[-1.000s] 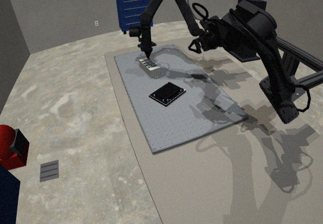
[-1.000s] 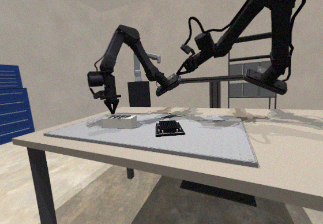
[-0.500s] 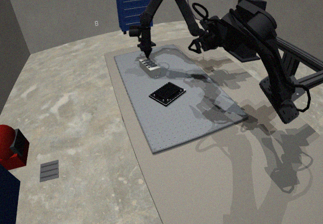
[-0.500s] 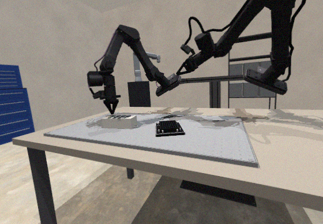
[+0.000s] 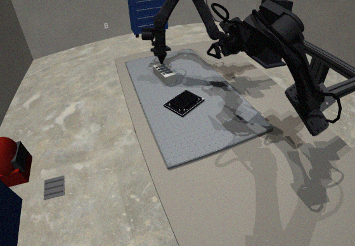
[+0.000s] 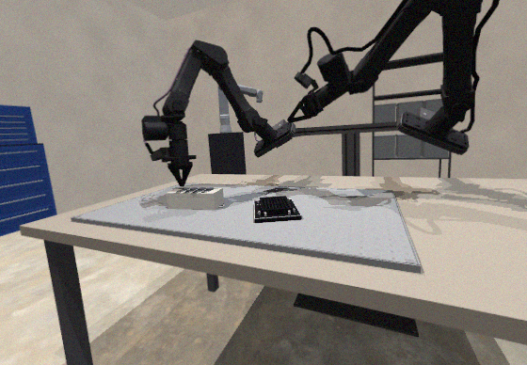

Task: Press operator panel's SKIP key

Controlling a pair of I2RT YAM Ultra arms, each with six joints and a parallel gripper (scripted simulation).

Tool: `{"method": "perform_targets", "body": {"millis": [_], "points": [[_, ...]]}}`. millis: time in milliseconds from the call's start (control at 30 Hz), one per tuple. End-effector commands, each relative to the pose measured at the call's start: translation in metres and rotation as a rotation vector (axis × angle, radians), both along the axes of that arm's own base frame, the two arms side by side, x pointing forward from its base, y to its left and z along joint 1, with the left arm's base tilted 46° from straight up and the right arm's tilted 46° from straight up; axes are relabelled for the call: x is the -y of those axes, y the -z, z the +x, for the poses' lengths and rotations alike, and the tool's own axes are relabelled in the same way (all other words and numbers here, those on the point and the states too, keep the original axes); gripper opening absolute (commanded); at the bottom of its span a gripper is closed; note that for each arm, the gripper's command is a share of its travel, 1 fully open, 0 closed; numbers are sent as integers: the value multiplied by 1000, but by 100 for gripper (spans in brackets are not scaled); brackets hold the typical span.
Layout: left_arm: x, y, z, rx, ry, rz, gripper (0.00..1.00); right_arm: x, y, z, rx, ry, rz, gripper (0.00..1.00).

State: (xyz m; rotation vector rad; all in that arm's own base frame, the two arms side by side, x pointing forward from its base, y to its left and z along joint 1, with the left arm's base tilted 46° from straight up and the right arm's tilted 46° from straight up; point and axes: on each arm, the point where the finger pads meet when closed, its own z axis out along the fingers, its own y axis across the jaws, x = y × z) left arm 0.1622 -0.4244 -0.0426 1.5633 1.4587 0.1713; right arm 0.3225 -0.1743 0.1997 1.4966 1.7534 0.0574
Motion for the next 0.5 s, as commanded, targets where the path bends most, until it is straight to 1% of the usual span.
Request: {"method": "perform_targets", "body": {"millis": [0, 467], "points": [[23, -20, -4, 9, 8, -95, 100, 2, 12, 1, -19, -7, 3, 0], [23, -20, -4, 9, 8, -95, 100, 5, 20, 4, -30, -6, 4, 0]]}}
